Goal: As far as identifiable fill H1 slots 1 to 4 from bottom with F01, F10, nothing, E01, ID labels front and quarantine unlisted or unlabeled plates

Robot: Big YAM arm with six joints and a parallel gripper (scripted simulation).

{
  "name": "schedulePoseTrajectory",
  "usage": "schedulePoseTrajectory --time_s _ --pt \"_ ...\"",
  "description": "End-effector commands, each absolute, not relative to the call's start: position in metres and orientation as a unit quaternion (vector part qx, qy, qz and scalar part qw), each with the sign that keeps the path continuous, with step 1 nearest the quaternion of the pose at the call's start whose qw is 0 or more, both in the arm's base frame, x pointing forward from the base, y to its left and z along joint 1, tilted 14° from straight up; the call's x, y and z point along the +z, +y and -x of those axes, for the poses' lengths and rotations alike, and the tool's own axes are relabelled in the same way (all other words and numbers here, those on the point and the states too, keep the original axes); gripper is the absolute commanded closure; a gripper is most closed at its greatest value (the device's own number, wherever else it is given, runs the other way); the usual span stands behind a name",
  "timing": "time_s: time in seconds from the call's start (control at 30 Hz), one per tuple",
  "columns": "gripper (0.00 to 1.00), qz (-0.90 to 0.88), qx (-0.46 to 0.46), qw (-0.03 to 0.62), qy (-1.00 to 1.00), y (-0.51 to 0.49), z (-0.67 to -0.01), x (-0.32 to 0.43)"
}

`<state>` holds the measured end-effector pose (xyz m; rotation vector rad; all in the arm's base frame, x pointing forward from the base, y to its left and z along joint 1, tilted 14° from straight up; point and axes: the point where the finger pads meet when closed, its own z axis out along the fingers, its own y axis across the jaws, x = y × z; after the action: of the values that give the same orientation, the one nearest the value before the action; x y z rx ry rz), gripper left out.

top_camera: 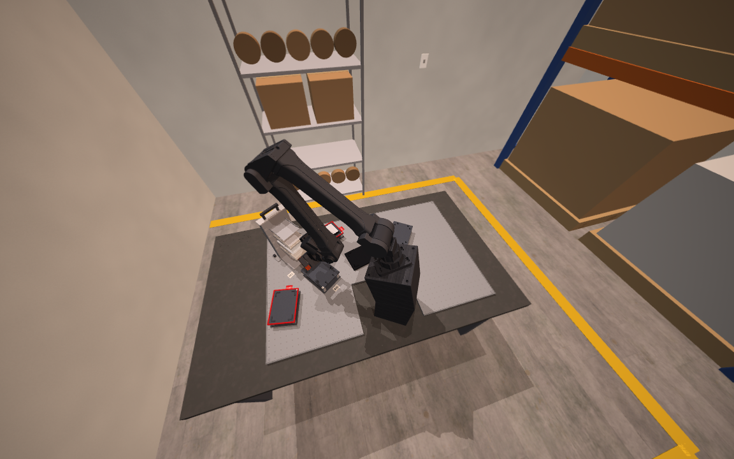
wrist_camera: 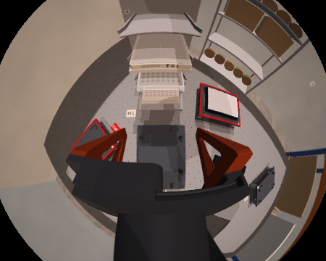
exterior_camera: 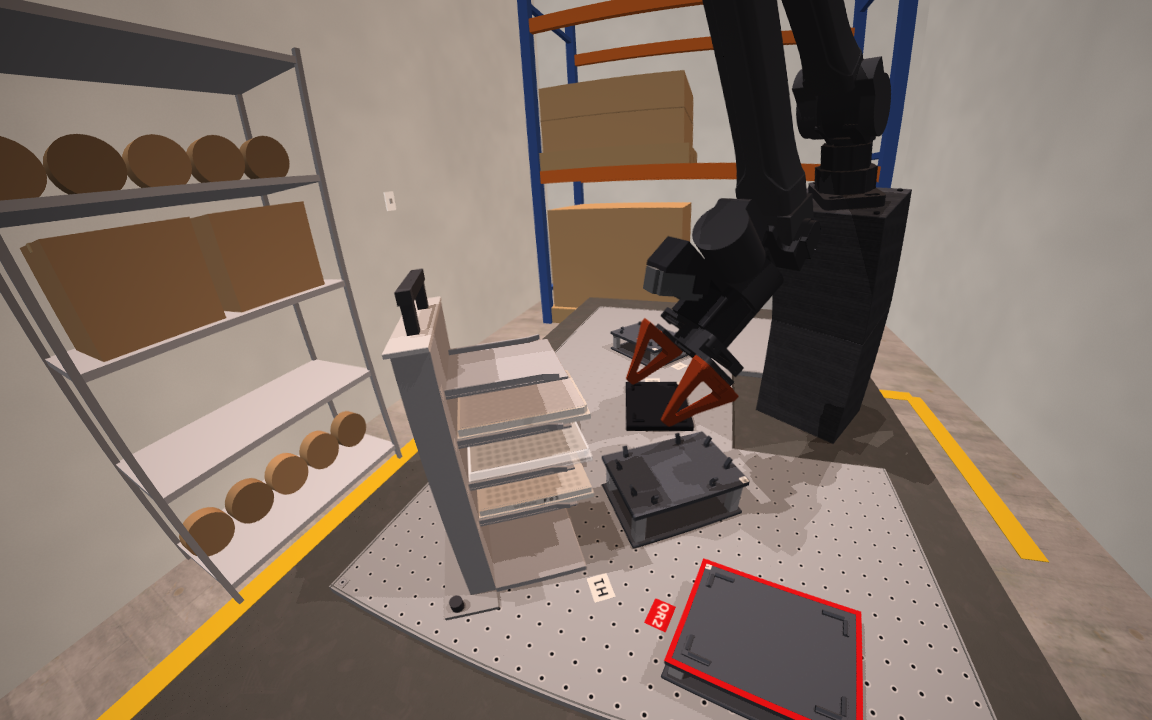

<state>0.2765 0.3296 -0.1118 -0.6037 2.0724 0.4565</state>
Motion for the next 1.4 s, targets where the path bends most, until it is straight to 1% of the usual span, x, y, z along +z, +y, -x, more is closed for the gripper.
schedulePoseTrajectory --time_s 0.0,0.3,0.83,0.97,1.03,1.07,1.37 --pt "0.00 0.242 0.194 0.454 0.836 0.336 -0.274 -0.115" --pt "0.00 0.242 0.194 0.453 0.836 0.338 -0.274 -0.130" --pt "0.00 0.242 0.187 0.459 0.834 0.349 -0.304 -0.118" --pt "0.00 0.245 0.178 0.449 0.841 0.344 -0.302 -0.130" --pt "0.00 0.243 0.185 0.457 0.836 0.352 -0.308 -0.121" --pt "0.00 0.243 0.187 0.453 0.837 0.350 -0.301 -0.124" --pt "0.00 0.243 0.187 0.453 0.837 0.350 -0.301 -0.124"
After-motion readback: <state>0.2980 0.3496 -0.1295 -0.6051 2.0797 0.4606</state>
